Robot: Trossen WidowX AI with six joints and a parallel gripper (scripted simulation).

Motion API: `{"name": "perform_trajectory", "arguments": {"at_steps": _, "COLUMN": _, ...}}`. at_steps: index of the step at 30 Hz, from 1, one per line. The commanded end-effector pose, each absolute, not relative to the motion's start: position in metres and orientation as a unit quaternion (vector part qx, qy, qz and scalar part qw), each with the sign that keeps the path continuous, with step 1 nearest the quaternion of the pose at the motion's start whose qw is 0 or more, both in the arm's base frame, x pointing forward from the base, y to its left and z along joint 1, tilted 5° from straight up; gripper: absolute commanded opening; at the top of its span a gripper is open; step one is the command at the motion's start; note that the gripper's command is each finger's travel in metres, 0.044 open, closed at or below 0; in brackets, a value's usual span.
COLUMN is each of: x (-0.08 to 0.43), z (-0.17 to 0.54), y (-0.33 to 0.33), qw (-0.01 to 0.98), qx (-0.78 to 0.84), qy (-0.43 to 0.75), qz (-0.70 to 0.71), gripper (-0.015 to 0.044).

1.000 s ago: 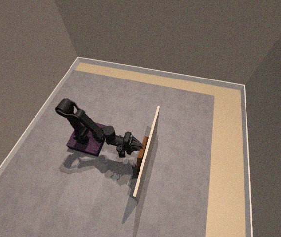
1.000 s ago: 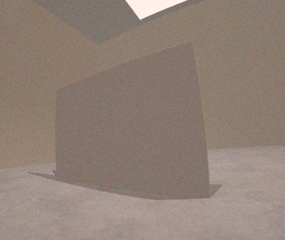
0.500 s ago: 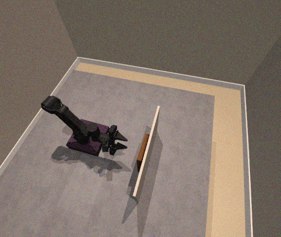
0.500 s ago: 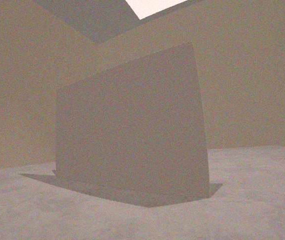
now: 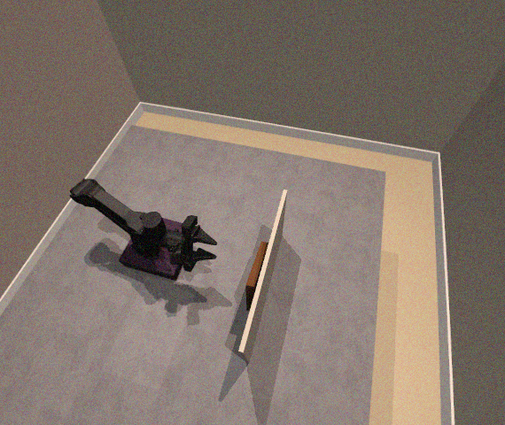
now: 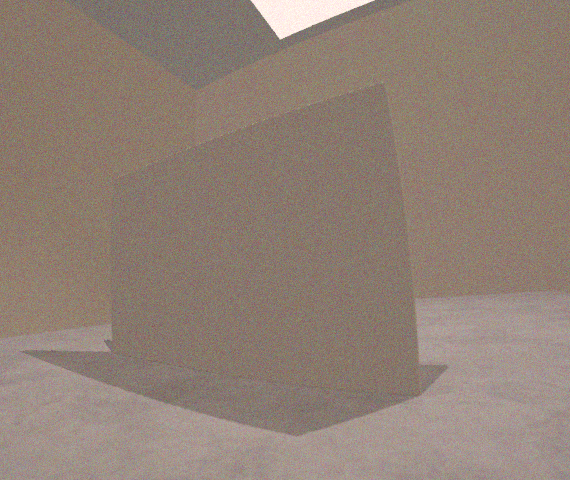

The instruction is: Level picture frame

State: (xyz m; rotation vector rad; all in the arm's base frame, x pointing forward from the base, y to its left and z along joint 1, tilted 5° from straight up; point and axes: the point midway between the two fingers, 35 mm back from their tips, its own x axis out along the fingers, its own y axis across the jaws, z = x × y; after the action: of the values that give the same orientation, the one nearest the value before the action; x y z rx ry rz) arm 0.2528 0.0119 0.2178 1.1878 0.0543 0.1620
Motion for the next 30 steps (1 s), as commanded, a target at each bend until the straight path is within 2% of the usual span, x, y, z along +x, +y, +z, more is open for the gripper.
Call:
{"name": "perform_trajectory", "arguments": {"at_steps": 1, "x": 0.234, "z": 0.223, "y": 0.014, "qw": 0.828, "qx": 0.553, "qy": 0.033, "qz": 0.079, "gripper": 0.026}}
{"name": "perform_trajectory", "arguments": {"at_steps": 8, "x": 0.196, "z": 0.221, "y": 0.019, "qw": 0.831, "qx": 0.548, "qy": 0.047, "qz": 0.08, "gripper": 0.026}}
{"name": "perform_trajectory", "arguments": {"at_steps": 30, "x": 0.196, "z": 0.221, "y": 0.019, "qw": 0.834, "qx": 0.543, "qy": 0.047, "qz": 0.091, "gripper": 0.026}}
